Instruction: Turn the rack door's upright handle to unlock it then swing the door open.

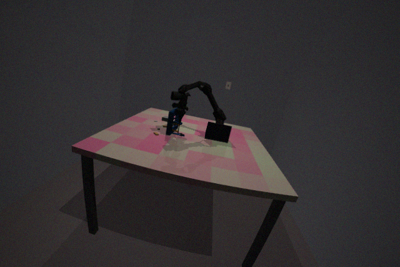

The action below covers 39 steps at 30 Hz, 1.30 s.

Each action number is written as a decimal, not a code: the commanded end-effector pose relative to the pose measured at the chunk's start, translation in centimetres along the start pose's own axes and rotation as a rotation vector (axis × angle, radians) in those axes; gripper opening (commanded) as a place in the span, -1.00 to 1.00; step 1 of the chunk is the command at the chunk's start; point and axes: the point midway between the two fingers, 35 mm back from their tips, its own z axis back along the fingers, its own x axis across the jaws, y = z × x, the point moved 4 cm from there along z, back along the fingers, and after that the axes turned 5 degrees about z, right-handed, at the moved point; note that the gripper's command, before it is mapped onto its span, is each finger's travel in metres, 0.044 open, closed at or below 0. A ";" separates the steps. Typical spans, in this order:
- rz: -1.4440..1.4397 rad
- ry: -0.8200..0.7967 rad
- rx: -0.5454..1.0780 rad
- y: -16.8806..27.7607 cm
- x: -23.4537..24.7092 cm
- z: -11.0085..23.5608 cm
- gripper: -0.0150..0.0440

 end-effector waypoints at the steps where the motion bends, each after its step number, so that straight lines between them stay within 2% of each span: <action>1: 0.006 0.001 0.001 0.1 0.0 -0.1 -0.45; 7: 0.079 0.001 0.001 0.1 0.0 -0.1 -0.45; 39: 1.656 0.000 0.001 0.1 0.0 -0.1 -0.45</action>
